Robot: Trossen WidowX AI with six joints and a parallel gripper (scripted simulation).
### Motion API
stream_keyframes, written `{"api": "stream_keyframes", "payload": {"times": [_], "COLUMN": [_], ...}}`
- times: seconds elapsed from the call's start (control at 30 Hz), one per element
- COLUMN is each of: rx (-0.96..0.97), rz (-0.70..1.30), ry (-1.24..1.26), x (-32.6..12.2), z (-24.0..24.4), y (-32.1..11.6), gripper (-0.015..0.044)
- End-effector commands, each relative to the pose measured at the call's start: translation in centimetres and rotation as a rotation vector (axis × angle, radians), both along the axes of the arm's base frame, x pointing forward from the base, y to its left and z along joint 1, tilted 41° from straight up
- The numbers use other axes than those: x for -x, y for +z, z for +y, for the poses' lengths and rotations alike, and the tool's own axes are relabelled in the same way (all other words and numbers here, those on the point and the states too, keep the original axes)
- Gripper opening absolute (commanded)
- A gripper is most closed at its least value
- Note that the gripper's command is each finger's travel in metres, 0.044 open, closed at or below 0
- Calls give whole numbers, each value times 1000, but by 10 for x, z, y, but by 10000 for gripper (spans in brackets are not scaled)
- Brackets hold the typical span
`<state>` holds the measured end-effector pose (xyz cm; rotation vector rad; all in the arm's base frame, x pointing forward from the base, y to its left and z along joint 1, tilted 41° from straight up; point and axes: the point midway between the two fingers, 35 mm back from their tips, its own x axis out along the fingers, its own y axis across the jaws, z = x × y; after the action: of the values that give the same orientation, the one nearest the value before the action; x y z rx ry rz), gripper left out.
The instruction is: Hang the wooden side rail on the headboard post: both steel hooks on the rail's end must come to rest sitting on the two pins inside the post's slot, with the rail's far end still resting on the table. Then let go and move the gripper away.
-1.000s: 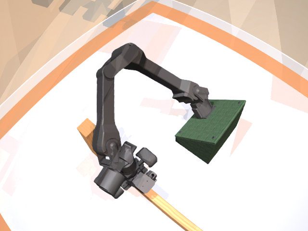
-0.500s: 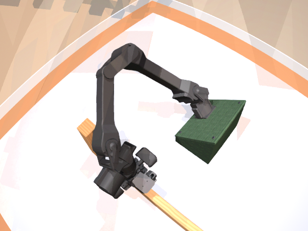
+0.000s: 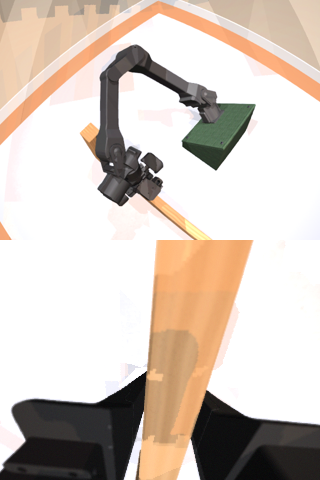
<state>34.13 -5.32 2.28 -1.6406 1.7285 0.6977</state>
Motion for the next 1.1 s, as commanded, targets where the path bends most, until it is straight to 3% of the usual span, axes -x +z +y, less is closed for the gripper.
{"api": "stream_keyframes", "payload": {"times": [0.0,1.07], "rx": [-1,-1], "rz": [0,0], "ry": [7,7], "x": [-1,-1], "z": [3,7], "y": [2,6], "gripper": [0,0]}}
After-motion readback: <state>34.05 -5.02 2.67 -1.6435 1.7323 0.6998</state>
